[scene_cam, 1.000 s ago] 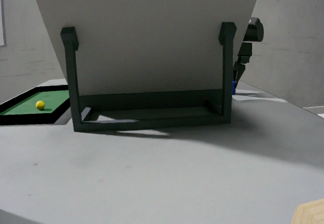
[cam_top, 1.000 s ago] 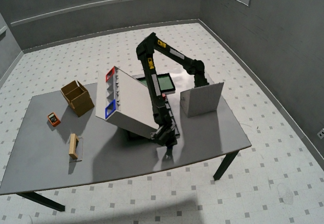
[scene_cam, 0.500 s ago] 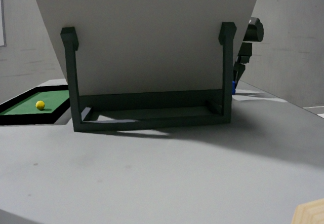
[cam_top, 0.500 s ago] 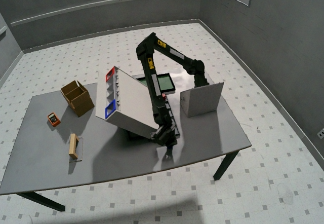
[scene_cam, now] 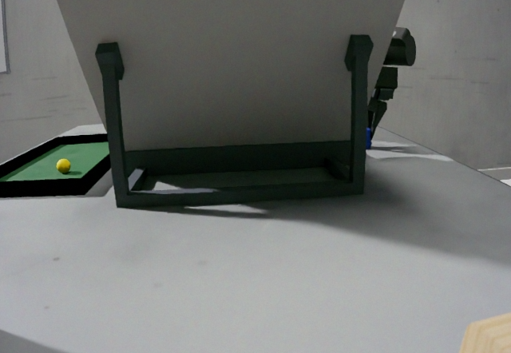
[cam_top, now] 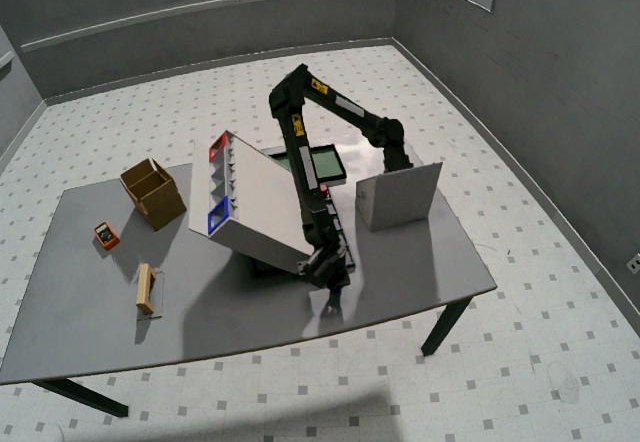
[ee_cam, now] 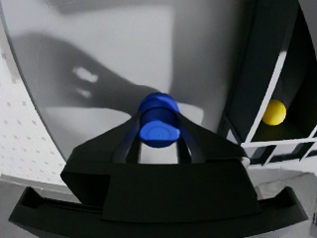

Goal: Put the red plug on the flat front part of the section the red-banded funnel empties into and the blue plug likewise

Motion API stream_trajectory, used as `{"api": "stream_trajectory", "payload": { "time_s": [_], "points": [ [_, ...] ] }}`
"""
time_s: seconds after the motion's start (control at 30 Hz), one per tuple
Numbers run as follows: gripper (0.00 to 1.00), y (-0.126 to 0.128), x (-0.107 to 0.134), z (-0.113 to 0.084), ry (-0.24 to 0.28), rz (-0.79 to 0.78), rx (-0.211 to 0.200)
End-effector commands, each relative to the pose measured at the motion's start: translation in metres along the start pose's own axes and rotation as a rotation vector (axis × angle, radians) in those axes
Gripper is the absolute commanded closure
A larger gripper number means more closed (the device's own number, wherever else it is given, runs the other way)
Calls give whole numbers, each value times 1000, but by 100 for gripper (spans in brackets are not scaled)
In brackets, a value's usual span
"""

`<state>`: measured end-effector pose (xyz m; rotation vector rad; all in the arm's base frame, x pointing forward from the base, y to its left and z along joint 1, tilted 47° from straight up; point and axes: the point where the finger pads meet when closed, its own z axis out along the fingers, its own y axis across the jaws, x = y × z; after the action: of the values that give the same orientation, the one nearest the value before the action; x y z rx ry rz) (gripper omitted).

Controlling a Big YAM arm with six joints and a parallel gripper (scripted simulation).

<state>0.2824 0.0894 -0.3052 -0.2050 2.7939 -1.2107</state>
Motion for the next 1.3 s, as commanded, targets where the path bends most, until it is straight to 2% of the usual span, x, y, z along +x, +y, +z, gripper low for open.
{"api": "stream_trajectory", "payload": {
  "time_s": [0.0, 0.13, 0.27, 0.57, 0.9, 1.27],
  "points": [
    [100, 1, -4, 4, 0, 7, -3],
    [100, 2, -4, 1, -3, 7, -3],
    [100, 5, -10, -16, -27, 9, -12],
    [100, 6, -10, -32, -27, 10, -14],
    [100, 7, -12, -43, -30, 13, -17],
    [100, 8, -13, -47, -31, 15, -19]
  ]
}}
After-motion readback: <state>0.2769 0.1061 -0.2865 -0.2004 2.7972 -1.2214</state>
